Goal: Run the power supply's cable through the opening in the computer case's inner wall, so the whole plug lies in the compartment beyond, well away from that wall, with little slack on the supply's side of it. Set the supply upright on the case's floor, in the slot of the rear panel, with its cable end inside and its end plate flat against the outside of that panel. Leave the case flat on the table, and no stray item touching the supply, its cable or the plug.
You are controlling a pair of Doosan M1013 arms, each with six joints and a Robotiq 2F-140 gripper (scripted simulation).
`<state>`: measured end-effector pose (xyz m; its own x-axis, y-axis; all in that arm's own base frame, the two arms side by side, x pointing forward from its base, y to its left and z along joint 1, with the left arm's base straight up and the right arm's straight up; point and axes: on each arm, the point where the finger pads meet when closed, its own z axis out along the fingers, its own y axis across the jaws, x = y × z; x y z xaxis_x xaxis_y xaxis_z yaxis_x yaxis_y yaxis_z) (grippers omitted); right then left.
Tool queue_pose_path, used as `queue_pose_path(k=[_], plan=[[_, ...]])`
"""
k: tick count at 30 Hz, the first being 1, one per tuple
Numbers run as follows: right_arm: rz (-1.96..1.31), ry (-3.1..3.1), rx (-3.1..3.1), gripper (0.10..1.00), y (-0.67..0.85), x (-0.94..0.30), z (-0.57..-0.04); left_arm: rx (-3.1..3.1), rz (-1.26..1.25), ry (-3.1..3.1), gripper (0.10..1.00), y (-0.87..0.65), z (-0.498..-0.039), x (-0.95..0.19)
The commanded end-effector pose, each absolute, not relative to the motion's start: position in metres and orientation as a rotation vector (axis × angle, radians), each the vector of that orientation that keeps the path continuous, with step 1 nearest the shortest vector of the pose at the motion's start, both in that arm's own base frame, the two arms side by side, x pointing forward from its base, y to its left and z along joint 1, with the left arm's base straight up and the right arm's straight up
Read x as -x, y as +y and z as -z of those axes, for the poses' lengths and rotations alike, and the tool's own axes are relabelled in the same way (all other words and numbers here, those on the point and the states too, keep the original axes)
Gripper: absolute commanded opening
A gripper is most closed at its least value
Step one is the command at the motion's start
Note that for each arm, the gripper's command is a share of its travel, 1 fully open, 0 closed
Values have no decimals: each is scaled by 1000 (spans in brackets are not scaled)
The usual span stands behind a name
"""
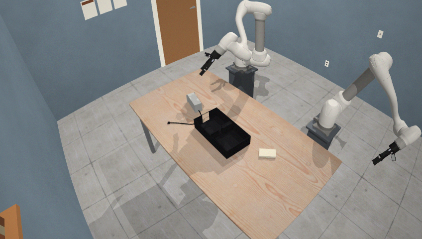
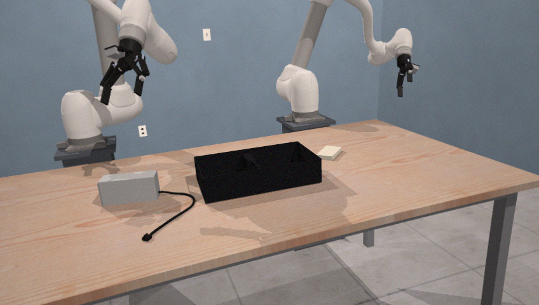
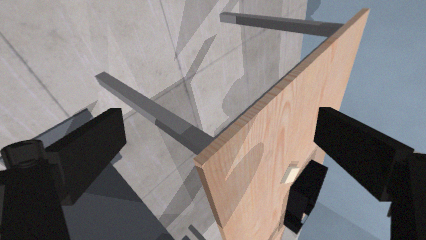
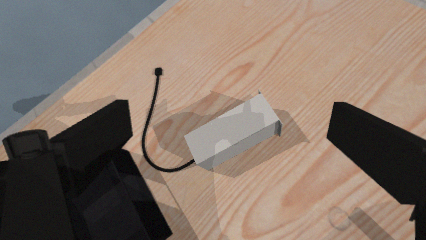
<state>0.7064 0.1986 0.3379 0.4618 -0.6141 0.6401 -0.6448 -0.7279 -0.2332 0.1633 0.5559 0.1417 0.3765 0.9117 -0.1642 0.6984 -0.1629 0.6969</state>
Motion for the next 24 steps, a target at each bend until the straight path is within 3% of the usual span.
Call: queue_pose_path(k=[1, 24], plan=[[-1134, -1142, -2650, 1000, 199, -707, -339, -1918, -314, 1413, 1000, 540, -138, -153], [-1134, -1142, -2650, 1000, 199, -707, -339, -1846, 87, 1560, 1000, 449, -119, -87]])
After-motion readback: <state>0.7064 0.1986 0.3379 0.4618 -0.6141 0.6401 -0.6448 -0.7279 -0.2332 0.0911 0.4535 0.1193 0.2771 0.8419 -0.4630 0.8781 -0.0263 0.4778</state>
